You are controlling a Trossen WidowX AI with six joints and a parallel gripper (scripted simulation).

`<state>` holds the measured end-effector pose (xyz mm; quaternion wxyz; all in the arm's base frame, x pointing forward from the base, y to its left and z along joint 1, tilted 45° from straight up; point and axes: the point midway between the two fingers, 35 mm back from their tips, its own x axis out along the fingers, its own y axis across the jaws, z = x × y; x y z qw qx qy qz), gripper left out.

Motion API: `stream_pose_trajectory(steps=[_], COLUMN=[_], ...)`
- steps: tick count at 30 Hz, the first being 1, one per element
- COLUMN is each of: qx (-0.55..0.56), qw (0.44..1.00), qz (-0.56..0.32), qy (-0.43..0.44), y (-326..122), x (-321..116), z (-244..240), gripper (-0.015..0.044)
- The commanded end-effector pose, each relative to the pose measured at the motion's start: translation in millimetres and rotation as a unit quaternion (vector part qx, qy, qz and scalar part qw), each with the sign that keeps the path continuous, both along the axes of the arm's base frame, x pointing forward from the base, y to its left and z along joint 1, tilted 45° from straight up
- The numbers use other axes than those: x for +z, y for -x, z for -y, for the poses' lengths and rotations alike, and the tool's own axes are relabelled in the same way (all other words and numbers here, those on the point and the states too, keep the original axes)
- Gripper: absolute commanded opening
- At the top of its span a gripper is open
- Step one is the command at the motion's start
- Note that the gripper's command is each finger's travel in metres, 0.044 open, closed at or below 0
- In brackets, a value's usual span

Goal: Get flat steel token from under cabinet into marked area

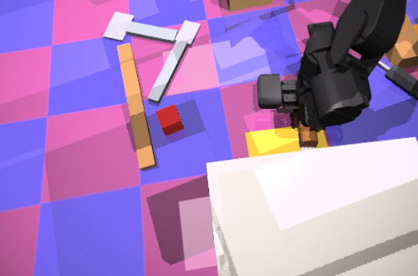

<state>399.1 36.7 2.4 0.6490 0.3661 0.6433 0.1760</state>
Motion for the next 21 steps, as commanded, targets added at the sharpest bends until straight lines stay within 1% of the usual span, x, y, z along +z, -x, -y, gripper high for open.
stream_pose_trajectory(steps=[1, 21], qx=[0.000, 0.001], qw=[1.000, 1.000], qz=[-0.002, -0.003], qy=[0.003, 0.003], y=[5, 23], x=[-1, 1], z=[-1, -6], gripper=[0.0000, 0.0000])
